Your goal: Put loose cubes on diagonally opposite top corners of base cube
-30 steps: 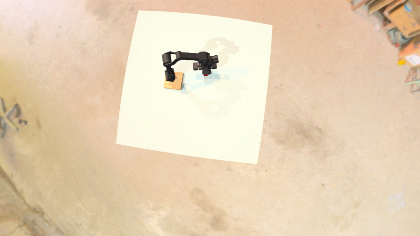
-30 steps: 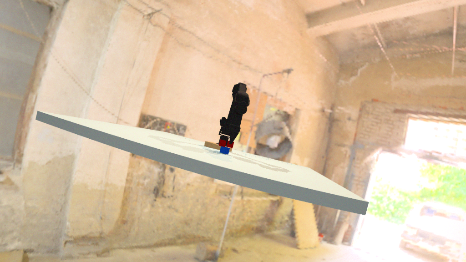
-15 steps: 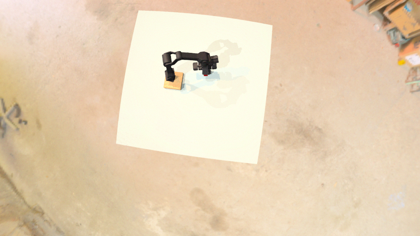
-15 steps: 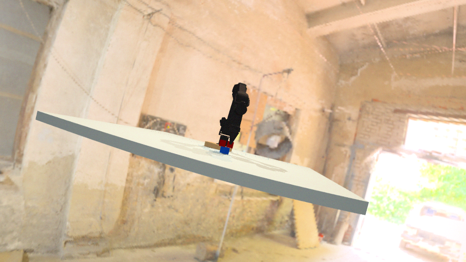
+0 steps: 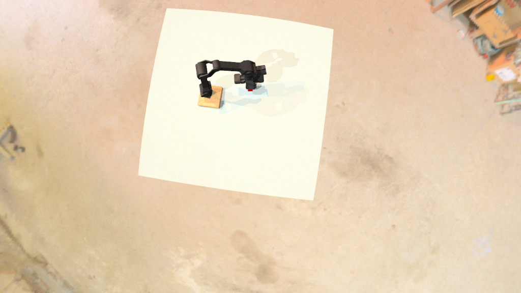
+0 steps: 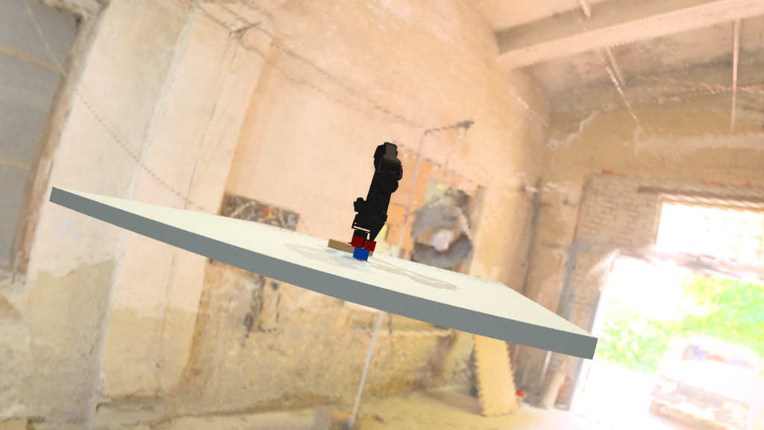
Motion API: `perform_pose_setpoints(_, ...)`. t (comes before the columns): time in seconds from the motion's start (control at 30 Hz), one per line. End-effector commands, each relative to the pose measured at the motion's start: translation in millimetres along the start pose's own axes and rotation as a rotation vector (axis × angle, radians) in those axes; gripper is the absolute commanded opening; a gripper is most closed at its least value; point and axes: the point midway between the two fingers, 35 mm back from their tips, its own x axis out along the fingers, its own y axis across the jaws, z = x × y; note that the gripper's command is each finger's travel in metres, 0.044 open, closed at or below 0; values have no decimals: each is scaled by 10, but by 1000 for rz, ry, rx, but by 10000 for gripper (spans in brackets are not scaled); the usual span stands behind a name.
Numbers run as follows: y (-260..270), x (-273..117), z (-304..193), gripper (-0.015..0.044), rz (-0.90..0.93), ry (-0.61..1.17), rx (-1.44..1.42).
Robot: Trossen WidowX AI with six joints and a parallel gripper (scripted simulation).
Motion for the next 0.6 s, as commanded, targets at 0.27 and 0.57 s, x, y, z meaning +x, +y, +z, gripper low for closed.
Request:
perform_pose_setpoints(0.27,14,-213,-3,205,8,1,-1)
perform_pose_setpoints(0.57,13,-367,-3,205,8,1,-1)
